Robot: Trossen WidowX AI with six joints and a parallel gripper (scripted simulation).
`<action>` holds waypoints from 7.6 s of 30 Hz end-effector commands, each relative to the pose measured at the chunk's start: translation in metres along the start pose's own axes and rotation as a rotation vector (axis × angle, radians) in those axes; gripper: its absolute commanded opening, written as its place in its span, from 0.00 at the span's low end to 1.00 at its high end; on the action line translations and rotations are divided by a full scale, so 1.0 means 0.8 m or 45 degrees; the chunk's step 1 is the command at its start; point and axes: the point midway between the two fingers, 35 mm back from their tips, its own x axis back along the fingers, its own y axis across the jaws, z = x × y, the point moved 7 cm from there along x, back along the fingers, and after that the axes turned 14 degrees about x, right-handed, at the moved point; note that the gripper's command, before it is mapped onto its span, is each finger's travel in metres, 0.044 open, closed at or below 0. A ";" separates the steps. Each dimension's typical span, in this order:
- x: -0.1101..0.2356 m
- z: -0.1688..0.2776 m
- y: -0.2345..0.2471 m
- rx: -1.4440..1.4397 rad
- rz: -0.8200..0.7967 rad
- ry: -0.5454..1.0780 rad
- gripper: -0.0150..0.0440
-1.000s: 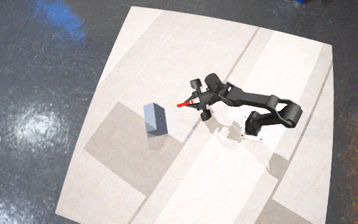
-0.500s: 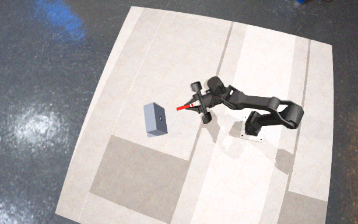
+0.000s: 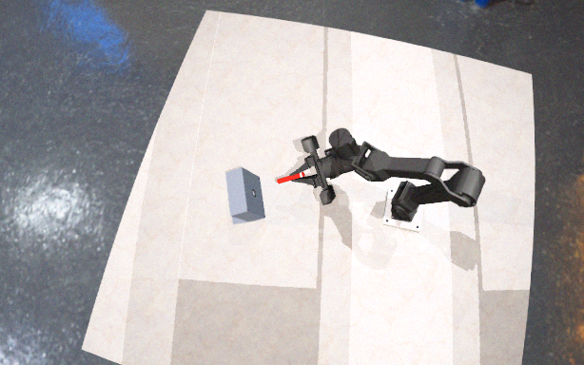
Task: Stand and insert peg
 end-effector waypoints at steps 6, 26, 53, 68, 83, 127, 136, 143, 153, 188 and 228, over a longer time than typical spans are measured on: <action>-0.011 0.003 0.000 0.006 -0.008 0.015 0.25; -0.035 0.008 -0.003 0.018 -0.017 0.048 0.25; -0.058 0.012 -0.011 0.022 -0.027 0.089 0.25; -0.080 0.012 -0.012 0.022 -0.028 0.091 0.25; -0.084 0.011 -0.014 0.020 -0.017 0.088 0.25; -0.094 0.016 -0.006 0.020 -0.018 0.089 0.25; -0.099 0.016 -0.007 0.020 -0.018 0.089 0.25; -0.103 0.017 -0.007 0.020 -0.018 0.089 0.25; -0.108 0.017 -0.007 0.020 -0.018 0.089 0.25; -0.125 0.019 -0.006 0.020 -0.019 0.091 0.25; -0.118 0.017 -0.006 0.021 -0.012 0.089 1.00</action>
